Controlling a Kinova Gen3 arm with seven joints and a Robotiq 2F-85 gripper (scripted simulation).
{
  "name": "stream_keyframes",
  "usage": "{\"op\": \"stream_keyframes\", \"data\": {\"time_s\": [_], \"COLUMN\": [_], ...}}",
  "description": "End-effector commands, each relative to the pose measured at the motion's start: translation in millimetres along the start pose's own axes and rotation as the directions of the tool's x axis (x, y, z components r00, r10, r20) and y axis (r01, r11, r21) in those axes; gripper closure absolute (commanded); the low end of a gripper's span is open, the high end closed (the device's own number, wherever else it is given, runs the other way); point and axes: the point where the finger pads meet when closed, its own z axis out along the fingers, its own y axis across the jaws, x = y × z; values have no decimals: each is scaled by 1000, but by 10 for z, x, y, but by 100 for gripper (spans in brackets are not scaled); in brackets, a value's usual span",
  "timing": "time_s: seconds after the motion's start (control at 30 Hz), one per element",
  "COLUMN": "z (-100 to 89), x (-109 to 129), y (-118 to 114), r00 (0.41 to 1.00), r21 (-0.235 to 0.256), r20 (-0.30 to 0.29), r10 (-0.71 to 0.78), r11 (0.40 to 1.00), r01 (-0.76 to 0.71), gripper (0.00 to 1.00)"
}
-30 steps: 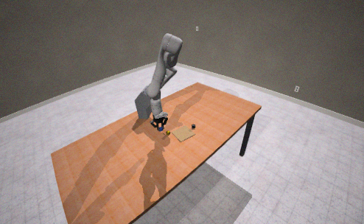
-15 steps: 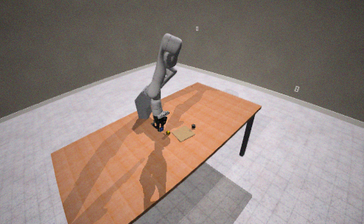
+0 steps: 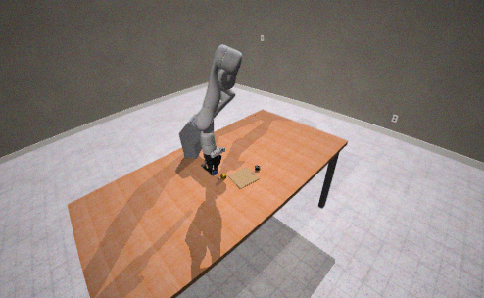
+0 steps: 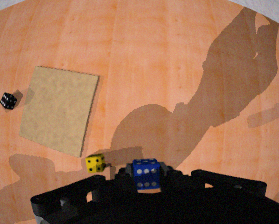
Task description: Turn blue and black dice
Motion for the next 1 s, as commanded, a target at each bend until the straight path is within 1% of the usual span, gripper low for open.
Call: {"op": "stream_keyframes", "data": {"time_s": [0.0,0.47,0.67,0.87,0.97], "z": [4,6,8,6,4], "x": [1,-2,-4,-5,-5], "y": [23,20,18,22,24], "r00": [1000,1000,999,997,996], "r21": [-6,-3,0,1,0], "r20": [2,-12,-39,-82,-91], "r10": [-4,-4,-4,-4,-4], "r11": [1000,1000,1000,1000,1000], "r01": [4,4,4,4,4], "gripper": [79,79,79,79,79]}}
